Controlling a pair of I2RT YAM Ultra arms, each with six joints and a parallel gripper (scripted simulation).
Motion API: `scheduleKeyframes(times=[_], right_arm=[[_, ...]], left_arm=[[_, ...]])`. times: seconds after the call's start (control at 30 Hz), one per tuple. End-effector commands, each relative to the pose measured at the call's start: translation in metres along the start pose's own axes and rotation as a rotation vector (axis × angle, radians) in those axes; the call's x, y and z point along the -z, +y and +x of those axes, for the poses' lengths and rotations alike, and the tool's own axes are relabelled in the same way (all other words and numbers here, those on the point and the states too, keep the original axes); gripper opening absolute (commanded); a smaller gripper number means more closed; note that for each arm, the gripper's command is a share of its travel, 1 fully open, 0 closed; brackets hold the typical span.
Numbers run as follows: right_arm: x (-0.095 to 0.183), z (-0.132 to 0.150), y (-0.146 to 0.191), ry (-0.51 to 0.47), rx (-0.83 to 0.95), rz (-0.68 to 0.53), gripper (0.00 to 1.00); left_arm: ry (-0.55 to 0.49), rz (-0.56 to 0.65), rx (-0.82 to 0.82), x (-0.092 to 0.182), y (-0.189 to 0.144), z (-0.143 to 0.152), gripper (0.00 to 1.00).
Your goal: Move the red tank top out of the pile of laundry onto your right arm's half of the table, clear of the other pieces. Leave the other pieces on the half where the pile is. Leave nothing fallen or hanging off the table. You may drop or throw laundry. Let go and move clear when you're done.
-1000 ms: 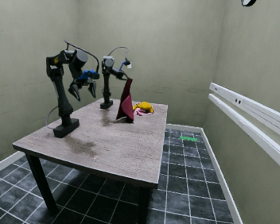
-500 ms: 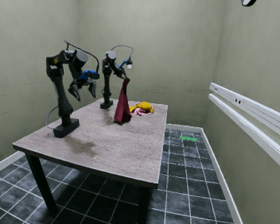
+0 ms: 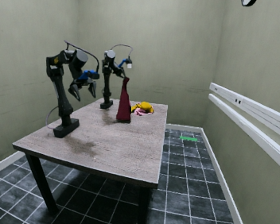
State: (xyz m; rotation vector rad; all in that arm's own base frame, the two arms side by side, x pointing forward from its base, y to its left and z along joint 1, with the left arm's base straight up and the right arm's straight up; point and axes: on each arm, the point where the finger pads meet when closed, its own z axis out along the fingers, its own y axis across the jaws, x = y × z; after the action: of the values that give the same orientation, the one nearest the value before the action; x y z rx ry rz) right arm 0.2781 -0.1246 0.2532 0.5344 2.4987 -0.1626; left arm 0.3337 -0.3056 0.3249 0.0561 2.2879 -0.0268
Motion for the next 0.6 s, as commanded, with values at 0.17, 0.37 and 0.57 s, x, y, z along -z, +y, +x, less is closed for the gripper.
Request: scheduleKeyframes(times=[0.17, 0.37, 0.57], right_arm=[[0.021, -0.022, 0.001, -0.099, 0.006, -0.006, 0.92], [0.021, -0.022, 0.001, -0.099, 0.006, -0.006, 0.92], [0.021, -0.022, 0.001, -0.099, 0.006, -0.006, 0.92]], left_arm=[[-0.036, 0.01, 0.012, 0.004, 0.001, -0.011, 0.0], [-0.19, 0.022, 0.043, 0.02, -0.017, -0.017, 0.0], [-0.267, 0.004, 0.078, 0.025, -0.014, -0.023, 0.0]])
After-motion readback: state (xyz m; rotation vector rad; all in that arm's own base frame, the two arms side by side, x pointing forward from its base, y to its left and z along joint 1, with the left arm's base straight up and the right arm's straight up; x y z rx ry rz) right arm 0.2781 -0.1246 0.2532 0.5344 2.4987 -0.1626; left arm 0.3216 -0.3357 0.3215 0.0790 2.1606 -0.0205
